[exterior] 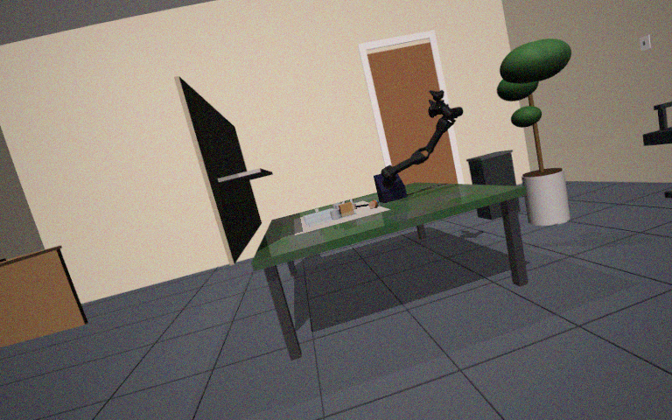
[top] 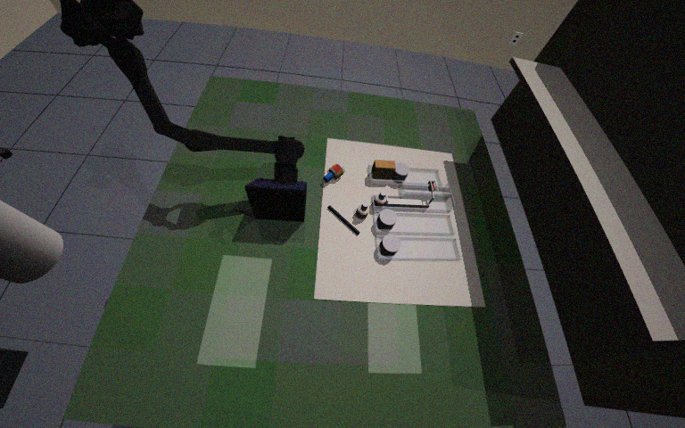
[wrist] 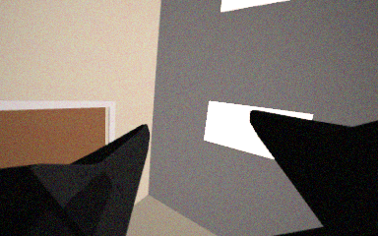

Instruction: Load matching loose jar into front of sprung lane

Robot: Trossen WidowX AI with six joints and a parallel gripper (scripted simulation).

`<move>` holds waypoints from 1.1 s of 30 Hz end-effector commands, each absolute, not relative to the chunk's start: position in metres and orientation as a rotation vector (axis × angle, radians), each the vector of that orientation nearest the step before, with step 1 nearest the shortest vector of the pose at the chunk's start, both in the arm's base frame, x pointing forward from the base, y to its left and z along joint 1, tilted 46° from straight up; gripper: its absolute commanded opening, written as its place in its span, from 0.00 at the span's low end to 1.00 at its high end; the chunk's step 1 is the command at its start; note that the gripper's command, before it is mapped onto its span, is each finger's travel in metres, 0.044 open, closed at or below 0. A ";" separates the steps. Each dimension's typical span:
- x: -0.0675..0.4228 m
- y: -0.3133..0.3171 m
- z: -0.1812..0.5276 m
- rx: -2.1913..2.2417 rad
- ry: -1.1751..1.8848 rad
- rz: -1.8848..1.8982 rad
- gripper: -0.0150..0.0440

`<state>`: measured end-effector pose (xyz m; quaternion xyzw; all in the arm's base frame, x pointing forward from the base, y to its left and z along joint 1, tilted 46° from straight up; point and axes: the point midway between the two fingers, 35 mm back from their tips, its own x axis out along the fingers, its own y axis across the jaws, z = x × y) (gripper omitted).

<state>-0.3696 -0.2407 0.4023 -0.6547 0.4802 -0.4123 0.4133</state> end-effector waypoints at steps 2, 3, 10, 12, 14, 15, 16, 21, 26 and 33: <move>-0.369 -0.235 0.411 -1.661 1.216 -1.062 1.00; -0.368 -0.229 0.423 -1.679 1.226 -1.094 1.00; -0.315 -0.192 0.501 -2.062 1.495 -1.037 1.00; -0.307 -0.182 0.515 -2.176 1.556 -1.048 1.00; -0.284 -0.170 0.536 -2.321 1.653 -1.001 1.00; -0.270 -0.164 0.547 -2.394 1.703 -0.968 1.00; -0.255 -0.159 0.557 -2.468 1.753 -0.931 1.00; -0.190 -0.137 0.591 -2.771 1.950 -0.745 1.00; -0.119 -0.119 0.612 -3.072 2.138 -0.488 1.00; -0.029 -0.099 0.619 -3.472 2.288 -0.163 1.00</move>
